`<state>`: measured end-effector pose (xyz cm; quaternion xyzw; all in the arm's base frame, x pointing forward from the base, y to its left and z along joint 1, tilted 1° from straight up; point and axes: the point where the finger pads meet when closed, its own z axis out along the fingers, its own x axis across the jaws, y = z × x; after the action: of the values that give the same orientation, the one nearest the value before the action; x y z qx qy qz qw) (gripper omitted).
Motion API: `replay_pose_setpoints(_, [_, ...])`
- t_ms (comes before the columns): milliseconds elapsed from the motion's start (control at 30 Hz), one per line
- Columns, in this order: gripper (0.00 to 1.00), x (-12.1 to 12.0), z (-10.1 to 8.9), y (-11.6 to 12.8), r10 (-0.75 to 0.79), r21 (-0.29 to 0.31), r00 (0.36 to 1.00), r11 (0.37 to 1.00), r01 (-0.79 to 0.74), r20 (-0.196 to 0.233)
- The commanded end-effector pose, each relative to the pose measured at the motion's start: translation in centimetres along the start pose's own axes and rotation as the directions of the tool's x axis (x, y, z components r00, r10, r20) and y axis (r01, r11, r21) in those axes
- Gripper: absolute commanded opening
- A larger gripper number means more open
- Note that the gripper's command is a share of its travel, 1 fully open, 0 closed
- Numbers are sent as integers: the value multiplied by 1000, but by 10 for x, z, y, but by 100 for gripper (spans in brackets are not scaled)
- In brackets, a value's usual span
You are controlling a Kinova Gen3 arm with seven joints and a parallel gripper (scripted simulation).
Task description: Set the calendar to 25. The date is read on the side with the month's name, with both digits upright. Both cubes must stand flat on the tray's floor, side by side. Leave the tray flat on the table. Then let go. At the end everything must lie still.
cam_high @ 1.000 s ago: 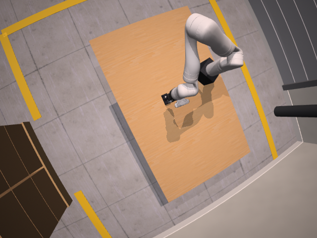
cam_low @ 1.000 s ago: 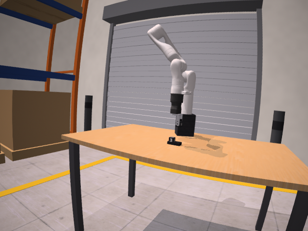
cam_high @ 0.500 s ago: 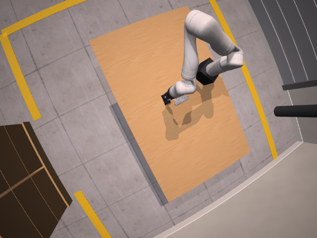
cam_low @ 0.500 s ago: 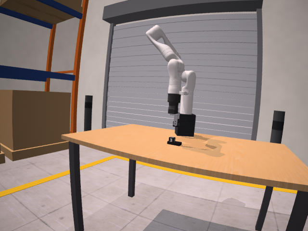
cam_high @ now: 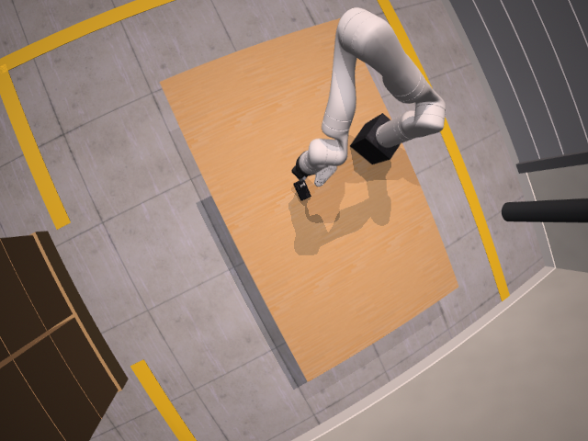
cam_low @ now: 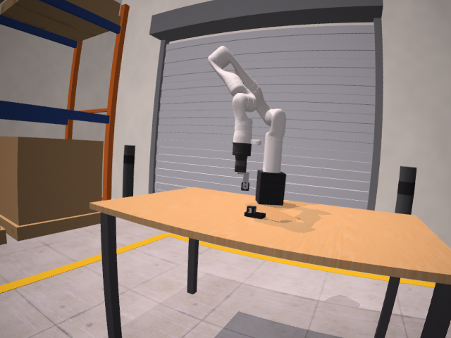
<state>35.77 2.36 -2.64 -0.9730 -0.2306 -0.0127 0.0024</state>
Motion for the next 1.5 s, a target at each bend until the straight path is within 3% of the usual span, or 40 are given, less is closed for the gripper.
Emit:
replay_pose_setpoints(0, [60,-7,1,16,-20,4,1000,1000,20,1])
replay_pose_setpoints(333, [60,-24,3,45,-183,4,983,983,183,0])
replay_pose_setpoints(1200, [60,-28,4,51,-219,3,976,976,219,0])
replay_pose_setpoints(1467, [60,-28,20,51,-219,3,976,976,219,0])
